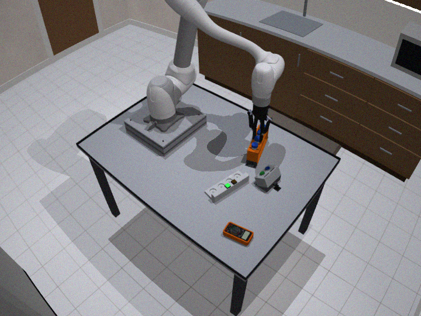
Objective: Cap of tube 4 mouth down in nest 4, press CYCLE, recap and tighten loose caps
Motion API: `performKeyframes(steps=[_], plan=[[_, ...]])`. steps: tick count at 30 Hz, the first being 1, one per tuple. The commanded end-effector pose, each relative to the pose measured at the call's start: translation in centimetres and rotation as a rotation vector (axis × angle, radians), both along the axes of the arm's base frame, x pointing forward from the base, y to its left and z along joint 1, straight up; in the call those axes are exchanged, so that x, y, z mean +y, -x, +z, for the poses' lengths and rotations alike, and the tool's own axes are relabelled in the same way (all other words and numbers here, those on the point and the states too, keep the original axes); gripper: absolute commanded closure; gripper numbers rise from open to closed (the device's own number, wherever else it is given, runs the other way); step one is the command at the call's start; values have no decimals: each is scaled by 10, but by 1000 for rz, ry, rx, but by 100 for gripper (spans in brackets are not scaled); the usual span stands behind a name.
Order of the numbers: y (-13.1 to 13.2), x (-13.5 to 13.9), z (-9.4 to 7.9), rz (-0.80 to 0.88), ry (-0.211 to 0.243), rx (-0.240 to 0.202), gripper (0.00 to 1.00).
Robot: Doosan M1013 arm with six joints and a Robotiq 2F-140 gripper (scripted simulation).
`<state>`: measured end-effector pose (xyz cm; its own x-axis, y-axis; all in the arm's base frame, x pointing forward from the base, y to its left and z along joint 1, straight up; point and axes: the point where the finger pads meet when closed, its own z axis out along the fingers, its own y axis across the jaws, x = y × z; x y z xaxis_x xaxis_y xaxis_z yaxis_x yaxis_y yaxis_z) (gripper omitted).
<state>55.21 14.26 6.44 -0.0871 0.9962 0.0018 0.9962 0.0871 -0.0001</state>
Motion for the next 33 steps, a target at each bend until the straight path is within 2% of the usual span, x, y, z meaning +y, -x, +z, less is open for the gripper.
performKeyframes(steps=[1, 2, 3, 16, 30, 33], plan=[[0, 0, 1, -43, 2, -1, 70], [0, 0, 1, -51, 2, -1, 70], [0, 0, 1, -51, 2, -1, 59], [0, 0, 4, -51, 2, -1, 59], [0, 0, 46, -51, 1, -1, 59], [0, 0, 46, -51, 1, -1, 59]])
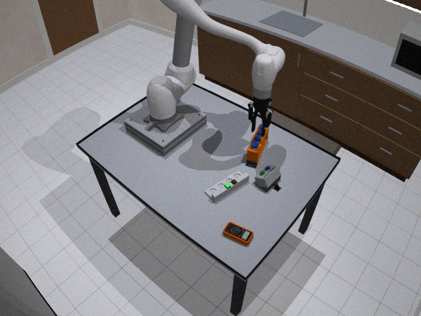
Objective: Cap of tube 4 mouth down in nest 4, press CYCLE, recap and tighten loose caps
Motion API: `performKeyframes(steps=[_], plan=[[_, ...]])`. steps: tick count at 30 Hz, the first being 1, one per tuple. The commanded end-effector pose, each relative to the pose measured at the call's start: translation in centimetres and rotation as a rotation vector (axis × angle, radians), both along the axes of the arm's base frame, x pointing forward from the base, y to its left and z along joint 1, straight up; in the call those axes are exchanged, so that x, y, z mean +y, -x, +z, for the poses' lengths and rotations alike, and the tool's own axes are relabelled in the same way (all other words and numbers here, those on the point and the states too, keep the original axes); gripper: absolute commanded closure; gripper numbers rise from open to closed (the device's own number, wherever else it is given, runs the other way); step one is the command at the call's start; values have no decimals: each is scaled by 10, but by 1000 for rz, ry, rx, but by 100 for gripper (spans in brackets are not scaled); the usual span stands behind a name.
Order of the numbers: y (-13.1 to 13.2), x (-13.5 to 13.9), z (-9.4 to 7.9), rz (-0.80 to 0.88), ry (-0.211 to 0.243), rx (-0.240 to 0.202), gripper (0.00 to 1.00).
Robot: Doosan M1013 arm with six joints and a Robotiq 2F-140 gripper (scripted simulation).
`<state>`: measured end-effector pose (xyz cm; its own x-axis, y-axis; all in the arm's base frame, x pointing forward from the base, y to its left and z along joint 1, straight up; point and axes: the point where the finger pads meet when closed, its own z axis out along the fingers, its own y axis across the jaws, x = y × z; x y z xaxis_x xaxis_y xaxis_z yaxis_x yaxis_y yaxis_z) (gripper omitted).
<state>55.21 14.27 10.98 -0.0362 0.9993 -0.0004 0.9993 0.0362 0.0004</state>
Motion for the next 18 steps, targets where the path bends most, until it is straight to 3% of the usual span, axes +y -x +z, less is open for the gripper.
performKeyframes(steps=[1, 2, 14, 18], plan=[[-6, -6, 1, -84, -1, -1, 90], [-11, -13, 1, -145, -1, -1, 90], [-75, -90, 2, -145, -1, -1, 90], [-84, -100, -3, -145, -1, -1, 90]])
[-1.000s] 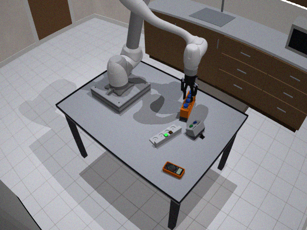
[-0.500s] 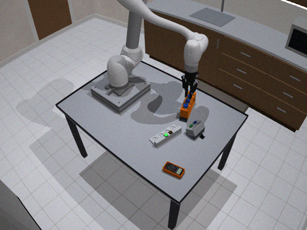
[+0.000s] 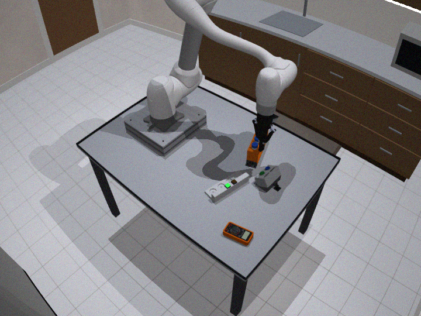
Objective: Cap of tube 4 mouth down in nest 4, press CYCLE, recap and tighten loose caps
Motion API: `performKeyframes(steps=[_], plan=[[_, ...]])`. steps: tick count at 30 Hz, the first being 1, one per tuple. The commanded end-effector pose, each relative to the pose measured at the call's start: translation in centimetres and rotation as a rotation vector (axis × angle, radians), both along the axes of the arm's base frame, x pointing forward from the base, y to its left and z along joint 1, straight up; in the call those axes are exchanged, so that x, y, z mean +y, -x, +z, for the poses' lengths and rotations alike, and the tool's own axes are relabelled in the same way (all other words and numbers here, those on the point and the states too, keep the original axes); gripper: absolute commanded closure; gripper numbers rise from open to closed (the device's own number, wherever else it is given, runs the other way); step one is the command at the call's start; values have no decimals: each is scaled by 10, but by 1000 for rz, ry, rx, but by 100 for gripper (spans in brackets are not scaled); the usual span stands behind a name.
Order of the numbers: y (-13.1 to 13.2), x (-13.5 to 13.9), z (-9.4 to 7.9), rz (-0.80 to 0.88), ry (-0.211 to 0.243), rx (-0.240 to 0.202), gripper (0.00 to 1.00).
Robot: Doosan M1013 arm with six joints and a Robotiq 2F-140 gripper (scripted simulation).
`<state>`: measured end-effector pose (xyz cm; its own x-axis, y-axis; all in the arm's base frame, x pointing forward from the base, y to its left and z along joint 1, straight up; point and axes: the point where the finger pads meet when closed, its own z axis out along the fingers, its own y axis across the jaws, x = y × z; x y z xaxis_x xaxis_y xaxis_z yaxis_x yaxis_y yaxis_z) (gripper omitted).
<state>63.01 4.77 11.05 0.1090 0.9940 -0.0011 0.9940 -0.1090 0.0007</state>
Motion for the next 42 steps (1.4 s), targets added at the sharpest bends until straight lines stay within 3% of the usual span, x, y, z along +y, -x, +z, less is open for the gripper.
performKeyframes(steps=[1, 10, 18, 24, 42], plan=[[-10, -10, -9, 0, -1, -1, 90], [-49, -57, -54, 0, -1, -1, 90], [-49, -57, -54, 0, -1, -1, 90], [-49, -57, -72, 0, -1, -1, 90], [-49, -57, -74, 0, -1, -1, 90]])
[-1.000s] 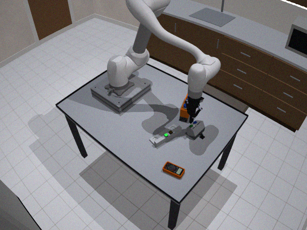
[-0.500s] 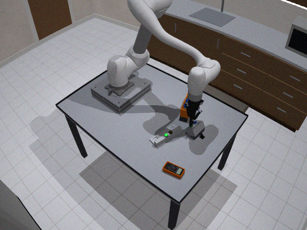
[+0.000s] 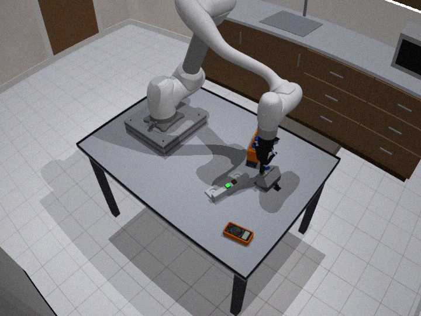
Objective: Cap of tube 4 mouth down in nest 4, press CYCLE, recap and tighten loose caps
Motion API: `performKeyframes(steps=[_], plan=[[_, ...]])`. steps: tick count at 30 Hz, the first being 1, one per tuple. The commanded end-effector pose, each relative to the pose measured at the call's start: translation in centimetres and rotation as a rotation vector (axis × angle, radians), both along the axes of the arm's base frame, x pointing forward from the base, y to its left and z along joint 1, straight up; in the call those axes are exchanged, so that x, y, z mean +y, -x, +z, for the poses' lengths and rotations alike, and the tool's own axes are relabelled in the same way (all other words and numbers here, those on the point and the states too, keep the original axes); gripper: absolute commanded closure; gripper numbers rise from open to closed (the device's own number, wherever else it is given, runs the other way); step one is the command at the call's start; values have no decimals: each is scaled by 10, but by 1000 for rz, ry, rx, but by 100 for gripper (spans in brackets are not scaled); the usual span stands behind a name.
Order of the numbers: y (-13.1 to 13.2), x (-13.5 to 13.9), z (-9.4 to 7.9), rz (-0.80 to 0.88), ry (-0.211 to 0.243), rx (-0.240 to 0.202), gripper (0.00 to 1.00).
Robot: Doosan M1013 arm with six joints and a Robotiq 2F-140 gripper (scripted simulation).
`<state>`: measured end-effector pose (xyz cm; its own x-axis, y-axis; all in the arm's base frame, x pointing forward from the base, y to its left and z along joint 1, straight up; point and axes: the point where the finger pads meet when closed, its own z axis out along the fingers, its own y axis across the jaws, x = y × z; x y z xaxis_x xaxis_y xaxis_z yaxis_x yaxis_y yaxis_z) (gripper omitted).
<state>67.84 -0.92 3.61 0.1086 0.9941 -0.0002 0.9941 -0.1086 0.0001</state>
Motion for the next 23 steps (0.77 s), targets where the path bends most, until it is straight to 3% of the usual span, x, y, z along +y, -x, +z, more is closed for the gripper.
performKeyframes(steps=[1, 23], plan=[[0, 0, 0, 0, 0, -1, 90], [0, 0, -7, 0, 0, -1, 90]])
